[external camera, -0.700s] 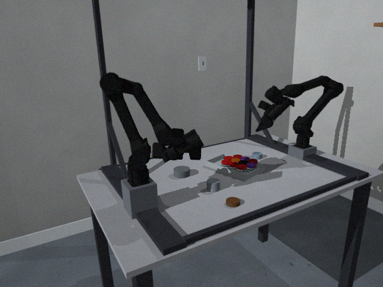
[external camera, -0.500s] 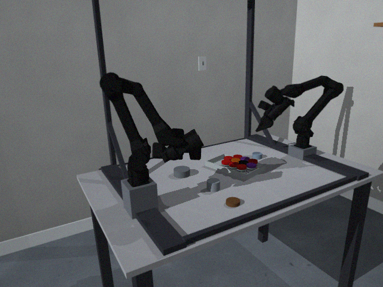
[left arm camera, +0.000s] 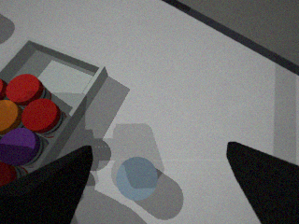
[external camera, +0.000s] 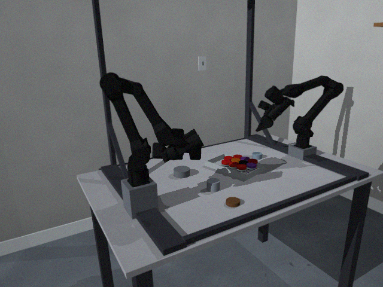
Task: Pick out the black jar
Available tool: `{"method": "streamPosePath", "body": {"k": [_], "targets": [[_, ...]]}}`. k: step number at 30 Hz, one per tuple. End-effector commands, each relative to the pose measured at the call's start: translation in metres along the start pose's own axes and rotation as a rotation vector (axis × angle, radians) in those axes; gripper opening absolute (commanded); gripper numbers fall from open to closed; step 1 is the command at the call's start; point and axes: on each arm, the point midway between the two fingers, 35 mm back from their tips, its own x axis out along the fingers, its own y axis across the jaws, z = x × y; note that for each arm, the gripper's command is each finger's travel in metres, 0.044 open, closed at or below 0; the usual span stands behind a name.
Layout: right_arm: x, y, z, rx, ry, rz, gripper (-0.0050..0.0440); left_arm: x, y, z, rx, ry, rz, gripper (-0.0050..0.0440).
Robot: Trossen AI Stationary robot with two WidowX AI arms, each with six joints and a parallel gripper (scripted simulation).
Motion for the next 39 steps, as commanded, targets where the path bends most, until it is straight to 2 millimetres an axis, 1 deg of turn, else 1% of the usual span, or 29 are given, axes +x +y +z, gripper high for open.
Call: {"method": "streamPosePath", "body": {"k": [1, 3, 6, 11, 13, 15, 17, 18, 20, 23, 28, 30, 33, 39], "targets": [[0.001, -0.010, 0.007, -0.018, 0.021, -0.018, 0.0440, -0.005, 0.010, 0.009, -0.025, -0.009, 0.036, 0.0344], [0.002, -0.019, 0.010, -0.006, 0.065, -0.042, 0.0440, -0.003, 0.021, 0.008, -0.077, 0.016, 0.068, 0.0296], [0.005, -0.037, 0.018, 0.019, 0.142, -0.103, 0.0440, 0.000, 0.044, 0.007, -0.189, 0.069, 0.135, 0.0224], [0.007, -0.067, 0.040, 0.063, 0.233, -0.242, 0.0440, 0.006, 0.081, 0.006, -0.363, 0.150, 0.239, 0.0104], [0.007, -0.067, 0.040, 0.063, 0.233, -0.242, 0.0440, 0.006, 0.081, 0.006, -0.363, 0.150, 0.239, 0.0104], [0.007, -0.079, 0.052, 0.091, 0.260, -0.315, 0.0440, 0.008, 0.094, 0.004, -0.431, 0.185, 0.278, 0.0056], [0.005, -0.091, 0.071, 0.112, 0.266, -0.404, 0.0440, 0.010, 0.108, 0.004, -0.495, 0.215, 0.316, 0.0008], [0.004, -0.098, 0.083, 0.129, 0.263, -0.460, 0.0440, 0.011, 0.116, 0.003, -0.532, 0.232, 0.339, 0.0000], [0.000, -0.109, 0.107, 0.162, 0.241, -0.565, 0.0440, 0.014, 0.130, 0.003, -0.595, 0.261, 0.379, 0.0000], [-0.007, -0.119, 0.141, 0.211, 0.184, -0.694, 0.0440, 0.016, 0.146, 0.002, -0.669, 0.295, 0.425, 0.0000], [-0.016, -0.125, 0.174, 0.268, 0.104, -0.815, 0.0440, 0.018, 0.157, 0.001, -0.716, 0.317, 0.453, 0.0000], [-0.016, -0.125, 0.174, 0.268, 0.104, -0.815, 0.0440, 0.018, 0.157, 0.001, -0.716, 0.317, 0.453, 0.0000], [-0.019, -0.125, 0.184, 0.280, 0.078, -0.841, 0.0440, 0.020, 0.157, 0.000, -0.718, 0.324, 0.452, 0.0000], [-0.019, -0.126, 0.184, 0.280, 0.076, -0.844, 0.0440, 0.020, 0.154, -0.001, -0.713, 0.323, 0.447, -0.0003]]}}
